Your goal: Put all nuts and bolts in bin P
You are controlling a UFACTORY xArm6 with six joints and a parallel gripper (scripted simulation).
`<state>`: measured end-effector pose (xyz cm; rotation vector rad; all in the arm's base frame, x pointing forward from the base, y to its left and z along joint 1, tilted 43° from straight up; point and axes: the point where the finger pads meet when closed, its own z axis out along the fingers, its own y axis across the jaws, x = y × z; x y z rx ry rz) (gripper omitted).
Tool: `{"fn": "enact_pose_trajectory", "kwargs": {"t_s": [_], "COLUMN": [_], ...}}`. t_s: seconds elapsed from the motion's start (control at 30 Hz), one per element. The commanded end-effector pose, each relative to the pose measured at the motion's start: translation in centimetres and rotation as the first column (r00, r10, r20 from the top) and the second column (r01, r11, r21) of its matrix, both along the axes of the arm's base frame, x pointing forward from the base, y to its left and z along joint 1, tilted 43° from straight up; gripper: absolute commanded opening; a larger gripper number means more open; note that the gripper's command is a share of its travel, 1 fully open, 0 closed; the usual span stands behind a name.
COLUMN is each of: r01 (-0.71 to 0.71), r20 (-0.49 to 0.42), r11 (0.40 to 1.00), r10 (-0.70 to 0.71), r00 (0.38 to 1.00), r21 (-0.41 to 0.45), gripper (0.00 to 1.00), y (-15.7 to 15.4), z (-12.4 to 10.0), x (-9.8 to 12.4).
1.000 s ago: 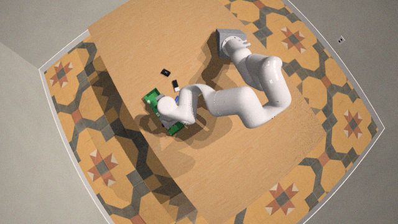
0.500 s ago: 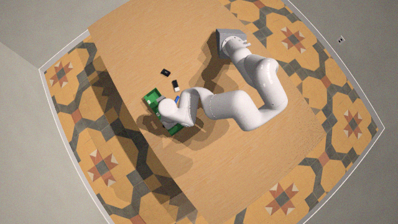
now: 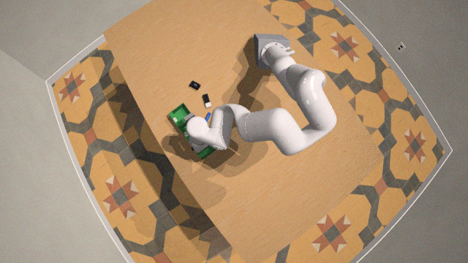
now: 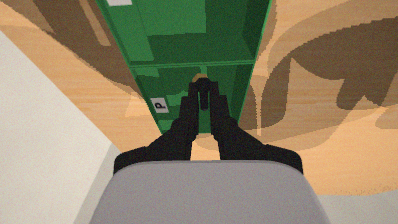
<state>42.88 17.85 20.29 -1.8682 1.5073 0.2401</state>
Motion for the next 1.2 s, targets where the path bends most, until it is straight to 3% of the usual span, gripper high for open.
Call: {"fn": "enact_pose_trajectory", "kwargs": {"t_s": [0.0, 0.07, 0.1, 0.67, 1.17], "r01": [0.001, 0.001, 0.001, 0.001, 0.001], "r20": [0.002, 0.002, 0.002, 0.003, 0.003], "r11": [1.000, 1.000, 1.000, 1.000, 1.000], "r10": [-0.001, -0.001, -0.001, -0.001, -0.001], "r00": [1.000, 1.000, 1.000, 1.000, 1.000], "r21": [0.000, 0.000, 0.000, 0.000, 0.000], "gripper": [0.00, 0.00, 0.29, 0.29, 0.29], "y": [0.0, 0.0, 0.0, 0.0, -1.2], "z": [0.1, 0.1, 0.1, 0.1, 1.5], "x": [0.1, 0.1, 0.1, 0.1, -0.5]}}
